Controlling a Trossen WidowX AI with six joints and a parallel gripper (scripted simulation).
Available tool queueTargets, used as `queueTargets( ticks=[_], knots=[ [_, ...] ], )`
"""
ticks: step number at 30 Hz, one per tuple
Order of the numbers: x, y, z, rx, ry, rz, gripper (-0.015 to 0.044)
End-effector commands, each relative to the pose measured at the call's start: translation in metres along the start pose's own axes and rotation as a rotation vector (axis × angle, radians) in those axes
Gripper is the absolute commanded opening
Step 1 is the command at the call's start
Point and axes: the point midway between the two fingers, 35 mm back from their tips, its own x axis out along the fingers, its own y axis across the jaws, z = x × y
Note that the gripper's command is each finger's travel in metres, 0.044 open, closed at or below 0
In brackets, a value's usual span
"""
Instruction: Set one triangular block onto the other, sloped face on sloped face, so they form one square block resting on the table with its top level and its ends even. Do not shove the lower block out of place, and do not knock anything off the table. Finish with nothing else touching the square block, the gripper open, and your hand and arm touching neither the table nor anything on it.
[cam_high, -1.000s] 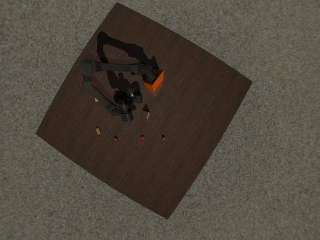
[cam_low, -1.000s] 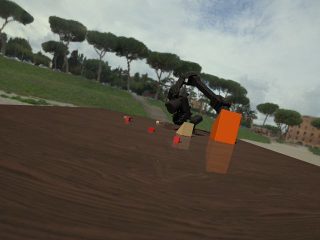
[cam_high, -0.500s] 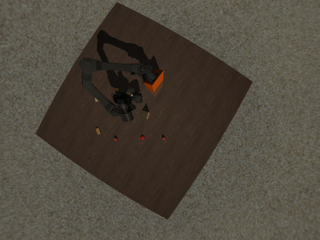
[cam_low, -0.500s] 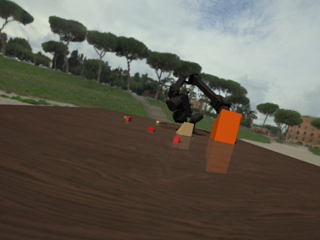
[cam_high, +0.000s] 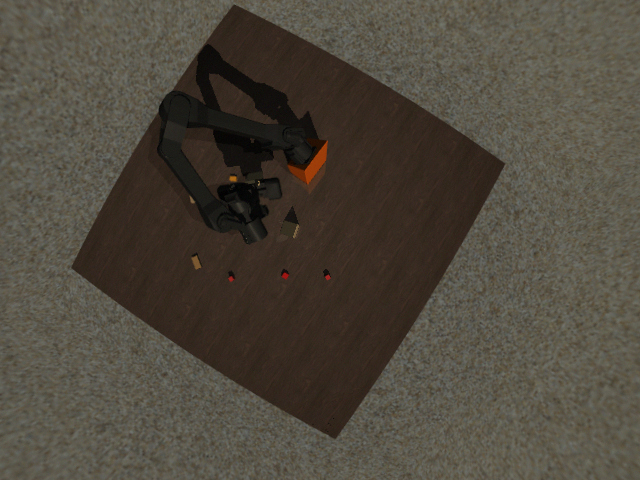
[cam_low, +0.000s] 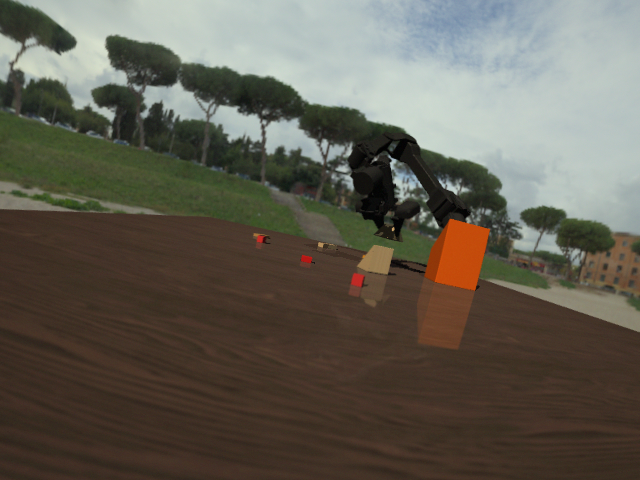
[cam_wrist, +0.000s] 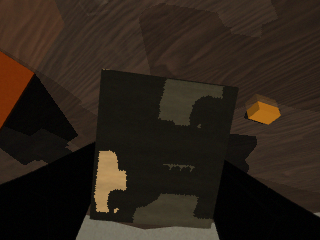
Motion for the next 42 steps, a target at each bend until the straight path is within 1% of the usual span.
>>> queueTargets(
  ticks=[1, 9, 26, 42],
  knots=[
    [-0.014, 0.002, -0.012, -0.017, -0.003, -0.008, 0.0],
    [-0.013, 0.001, -0.011, -0.033, -0.012, -0.008, 0.0],
    [-0.008, 0.002, -0.021, -0.402, -0.213, 0.06, 0.0],
    [-0.006, 0.001, -0.026, -0.738, -0.434, 0.002, 0.0]
  ],
)
